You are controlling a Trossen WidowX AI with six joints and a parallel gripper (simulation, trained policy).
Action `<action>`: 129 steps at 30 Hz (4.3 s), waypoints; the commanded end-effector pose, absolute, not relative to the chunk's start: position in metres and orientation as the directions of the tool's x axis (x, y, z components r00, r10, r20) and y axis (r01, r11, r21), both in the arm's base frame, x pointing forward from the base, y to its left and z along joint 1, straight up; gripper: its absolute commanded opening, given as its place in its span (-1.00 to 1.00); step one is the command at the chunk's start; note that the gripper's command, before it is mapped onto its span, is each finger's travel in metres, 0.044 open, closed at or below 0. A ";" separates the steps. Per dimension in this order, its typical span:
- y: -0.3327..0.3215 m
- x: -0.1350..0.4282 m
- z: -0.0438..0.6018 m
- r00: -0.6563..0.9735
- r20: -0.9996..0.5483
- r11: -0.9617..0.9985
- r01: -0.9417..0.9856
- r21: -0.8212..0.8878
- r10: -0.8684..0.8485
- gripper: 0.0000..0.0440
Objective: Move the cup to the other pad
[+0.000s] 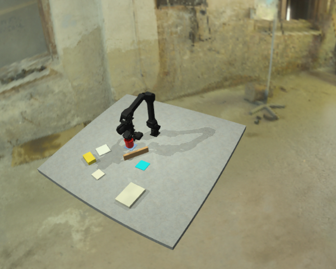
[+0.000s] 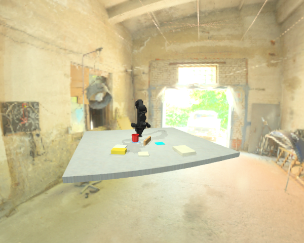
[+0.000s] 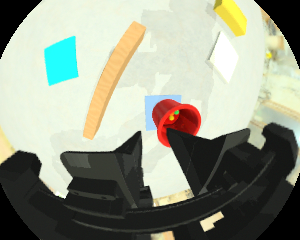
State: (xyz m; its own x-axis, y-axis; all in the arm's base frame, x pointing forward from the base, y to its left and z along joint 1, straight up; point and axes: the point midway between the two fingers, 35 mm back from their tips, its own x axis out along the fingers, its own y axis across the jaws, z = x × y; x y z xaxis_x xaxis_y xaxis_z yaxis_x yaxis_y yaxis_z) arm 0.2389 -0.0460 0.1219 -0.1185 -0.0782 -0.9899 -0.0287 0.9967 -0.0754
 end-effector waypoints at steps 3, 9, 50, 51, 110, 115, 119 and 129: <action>-0.052 0.236 0.108 -0.146 -0.986 0.996 -0.060 -0.069 -0.077 -0.29; -0.056 0.232 0.090 -0.165 -0.984 0.992 -0.111 -0.052 -0.070 -0.27; -0.047 0.264 0.120 -0.030 -0.998 0.866 -0.500 -0.025 -0.047 -0.99; -0.045 0.265 0.122 -0.024 -0.999 0.863 -0.505 -0.029 -0.048 -0.99; 0.132 0.334 0.091 0.182 -0.983 0.705 -0.699 -0.120 0.012 -1.00; 0.134 0.331 0.075 0.174 -0.985 0.707 -0.697 -0.120 0.005 -0.93; 0.135 0.329 0.069 0.175 -0.985 0.708 -0.696 -0.118 0.008 -0.81; 0.142 0.335 0.083 0.235 -0.970 0.718 -0.687 -0.115 0.069 -0.34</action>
State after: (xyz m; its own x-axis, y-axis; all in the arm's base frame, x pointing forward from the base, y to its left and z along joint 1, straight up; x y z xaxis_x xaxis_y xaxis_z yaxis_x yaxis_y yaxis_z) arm 0.3357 0.1415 0.0776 0.2233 0.0532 -0.9733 -0.6896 0.7143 -0.1192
